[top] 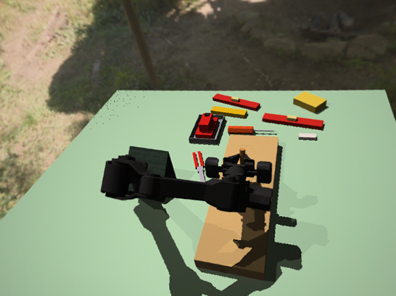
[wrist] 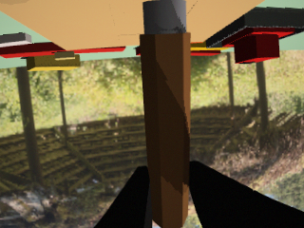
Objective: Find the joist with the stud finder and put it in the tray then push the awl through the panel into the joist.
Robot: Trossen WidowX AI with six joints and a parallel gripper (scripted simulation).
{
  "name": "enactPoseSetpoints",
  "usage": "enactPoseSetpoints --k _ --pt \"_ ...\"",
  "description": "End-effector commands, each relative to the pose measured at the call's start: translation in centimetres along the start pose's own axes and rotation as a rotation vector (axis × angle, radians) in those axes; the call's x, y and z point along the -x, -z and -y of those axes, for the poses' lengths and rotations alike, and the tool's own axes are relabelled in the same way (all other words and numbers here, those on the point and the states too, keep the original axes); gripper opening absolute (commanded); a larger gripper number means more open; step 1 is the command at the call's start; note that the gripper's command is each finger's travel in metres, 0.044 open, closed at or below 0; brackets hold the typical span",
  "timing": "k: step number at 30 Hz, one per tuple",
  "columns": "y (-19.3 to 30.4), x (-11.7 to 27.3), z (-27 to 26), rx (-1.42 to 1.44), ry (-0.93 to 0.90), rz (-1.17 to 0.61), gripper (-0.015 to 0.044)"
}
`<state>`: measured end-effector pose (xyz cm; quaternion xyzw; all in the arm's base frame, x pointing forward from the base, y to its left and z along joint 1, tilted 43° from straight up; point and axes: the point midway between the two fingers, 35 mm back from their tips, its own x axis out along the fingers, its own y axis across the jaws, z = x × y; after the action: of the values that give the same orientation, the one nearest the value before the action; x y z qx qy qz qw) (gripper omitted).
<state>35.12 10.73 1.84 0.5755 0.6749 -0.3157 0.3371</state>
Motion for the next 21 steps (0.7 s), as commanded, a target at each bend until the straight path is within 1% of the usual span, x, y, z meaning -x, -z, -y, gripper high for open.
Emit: enactPoseSetpoints --k 1,21 --pt "-0.86 -0.32 0.16 0.003 0.003 0.001 0.0000" --pt "-0.83 -0.11 -0.03 0.000 -0.004 -0.001 0.0000"
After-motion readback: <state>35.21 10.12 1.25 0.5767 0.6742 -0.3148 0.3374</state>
